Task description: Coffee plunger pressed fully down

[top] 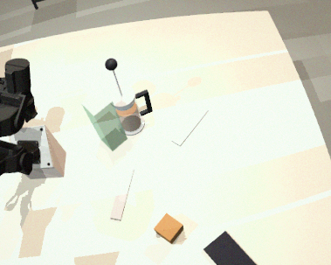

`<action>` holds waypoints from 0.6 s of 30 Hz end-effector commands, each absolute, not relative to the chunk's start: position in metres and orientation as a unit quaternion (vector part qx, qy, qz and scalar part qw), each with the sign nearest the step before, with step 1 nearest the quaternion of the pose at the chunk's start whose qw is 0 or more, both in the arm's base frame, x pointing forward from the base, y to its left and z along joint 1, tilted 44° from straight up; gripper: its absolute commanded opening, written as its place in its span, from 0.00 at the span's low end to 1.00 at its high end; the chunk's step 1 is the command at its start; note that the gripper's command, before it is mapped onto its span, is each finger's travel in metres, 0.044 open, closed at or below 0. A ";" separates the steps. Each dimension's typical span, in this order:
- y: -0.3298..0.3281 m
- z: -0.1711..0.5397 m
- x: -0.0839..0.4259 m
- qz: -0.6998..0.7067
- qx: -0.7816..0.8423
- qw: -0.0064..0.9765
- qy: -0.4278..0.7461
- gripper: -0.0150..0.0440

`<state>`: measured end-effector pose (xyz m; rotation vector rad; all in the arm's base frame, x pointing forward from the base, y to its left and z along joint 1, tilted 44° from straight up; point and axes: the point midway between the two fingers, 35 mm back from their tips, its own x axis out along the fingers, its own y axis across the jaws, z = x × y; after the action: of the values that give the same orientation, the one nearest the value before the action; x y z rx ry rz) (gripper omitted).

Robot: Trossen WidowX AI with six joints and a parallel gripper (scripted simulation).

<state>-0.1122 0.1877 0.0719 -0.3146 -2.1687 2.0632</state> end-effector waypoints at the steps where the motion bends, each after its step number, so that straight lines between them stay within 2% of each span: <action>1: 0.190 0.071 -0.112 0.690 -0.110 0.065 -0.712 0.98; 5: 0.213 0.053 -0.101 0.764 -0.190 0.057 -0.614 1.00; 9: 0.247 0.025 -0.072 0.844 -0.328 0.086 -0.415 1.00; 15: 0.282 0.001 -0.008 0.833 -0.497 0.221 -0.100 1.00; 18: 0.287 -0.001 0.014 0.800 -0.532 0.276 -0.014 1.00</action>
<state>-0.0553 0.2542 0.0111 -1.1364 -0.8826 2.5249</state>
